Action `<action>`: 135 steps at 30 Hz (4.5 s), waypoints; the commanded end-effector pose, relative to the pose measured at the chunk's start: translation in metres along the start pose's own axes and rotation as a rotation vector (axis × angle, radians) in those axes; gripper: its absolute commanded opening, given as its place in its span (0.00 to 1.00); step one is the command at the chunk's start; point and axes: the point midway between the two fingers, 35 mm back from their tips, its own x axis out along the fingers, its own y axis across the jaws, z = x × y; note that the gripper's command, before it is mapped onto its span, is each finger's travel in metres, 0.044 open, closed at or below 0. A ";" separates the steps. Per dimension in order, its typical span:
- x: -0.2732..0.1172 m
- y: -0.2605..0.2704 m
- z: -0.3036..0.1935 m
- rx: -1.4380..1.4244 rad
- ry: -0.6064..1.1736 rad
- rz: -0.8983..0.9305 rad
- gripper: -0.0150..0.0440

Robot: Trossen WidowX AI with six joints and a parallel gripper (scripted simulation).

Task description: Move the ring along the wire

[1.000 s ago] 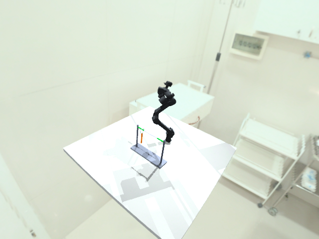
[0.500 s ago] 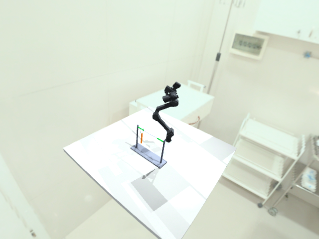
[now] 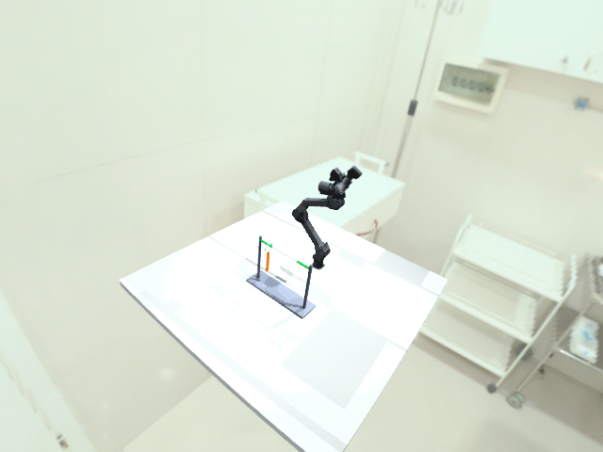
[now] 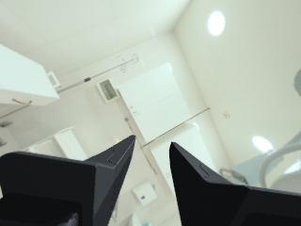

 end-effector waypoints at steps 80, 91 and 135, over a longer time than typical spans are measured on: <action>-0.485 0.309 -0.049 -0.144 1.472 -2.590 0.53; -0.454 0.376 -0.052 -0.159 1.426 -2.887 0.53; -0.522 0.336 -0.004 -0.282 1.451 -2.860 0.53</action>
